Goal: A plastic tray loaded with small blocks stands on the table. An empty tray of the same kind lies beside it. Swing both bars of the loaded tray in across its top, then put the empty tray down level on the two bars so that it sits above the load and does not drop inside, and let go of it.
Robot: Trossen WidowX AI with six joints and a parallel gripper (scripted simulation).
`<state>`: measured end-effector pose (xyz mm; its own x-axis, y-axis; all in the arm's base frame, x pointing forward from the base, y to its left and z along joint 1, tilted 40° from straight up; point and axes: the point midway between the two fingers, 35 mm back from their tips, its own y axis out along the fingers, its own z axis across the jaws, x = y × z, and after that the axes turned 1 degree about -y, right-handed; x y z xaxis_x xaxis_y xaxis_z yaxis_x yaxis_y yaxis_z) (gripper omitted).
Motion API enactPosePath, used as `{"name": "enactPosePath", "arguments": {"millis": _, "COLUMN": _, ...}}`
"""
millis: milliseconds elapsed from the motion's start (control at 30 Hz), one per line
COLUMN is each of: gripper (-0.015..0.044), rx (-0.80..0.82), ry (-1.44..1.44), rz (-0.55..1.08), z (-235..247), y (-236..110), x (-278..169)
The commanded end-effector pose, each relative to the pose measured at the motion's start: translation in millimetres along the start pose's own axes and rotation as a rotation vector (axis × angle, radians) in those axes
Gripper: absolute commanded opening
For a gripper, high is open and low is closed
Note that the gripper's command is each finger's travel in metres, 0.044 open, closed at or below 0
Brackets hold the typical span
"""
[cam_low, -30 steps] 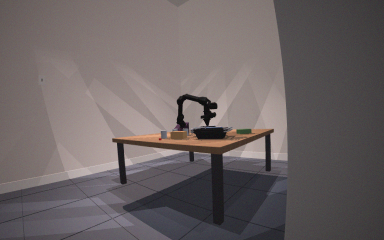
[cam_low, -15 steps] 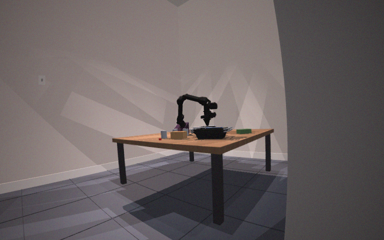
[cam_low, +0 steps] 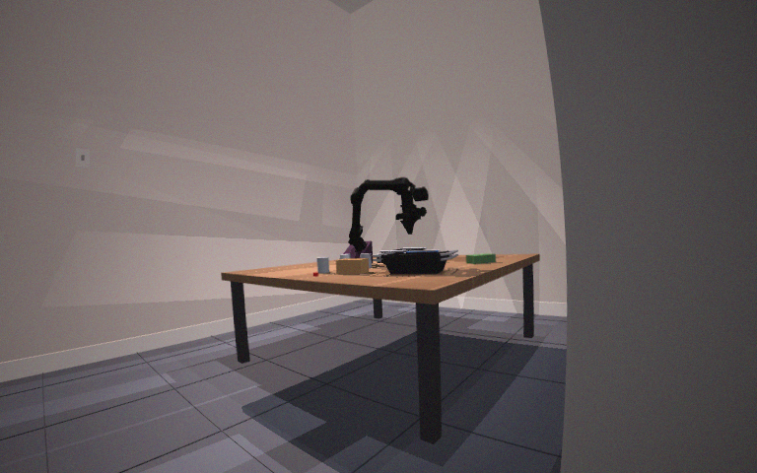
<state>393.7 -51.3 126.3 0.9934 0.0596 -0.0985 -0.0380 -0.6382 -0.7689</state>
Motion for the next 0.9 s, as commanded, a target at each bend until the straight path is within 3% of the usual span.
{"name": "enactPosePath", "arguments": {"millis": 0, "gripper": 0.0087, "rx": 0.011, "ry": -0.012, "rz": 0.033, "z": 41, "y": 19, "x": 5}}
{"name": "enactPosePath", "arguments": {"millis": 400, "gripper": 0.0087, "rx": 0.016, "ry": -0.005, "rz": 0.027, "z": 229, "y": 53, "x": -7}}
{"name": "enactPosePath", "arguments": {"millis": 633, "gripper": 0.0087, "rx": 0.016, "ry": -0.005, "rz": 0.027, "z": 232, "y": 57, "x": -8}}
{"name": "enactPosePath", "arguments": {"millis": 867, "gripper": 0.0087, "rx": 0.015, "ry": -0.005, "rz": 0.027, "z": 232, "y": 86, "x": -7}}
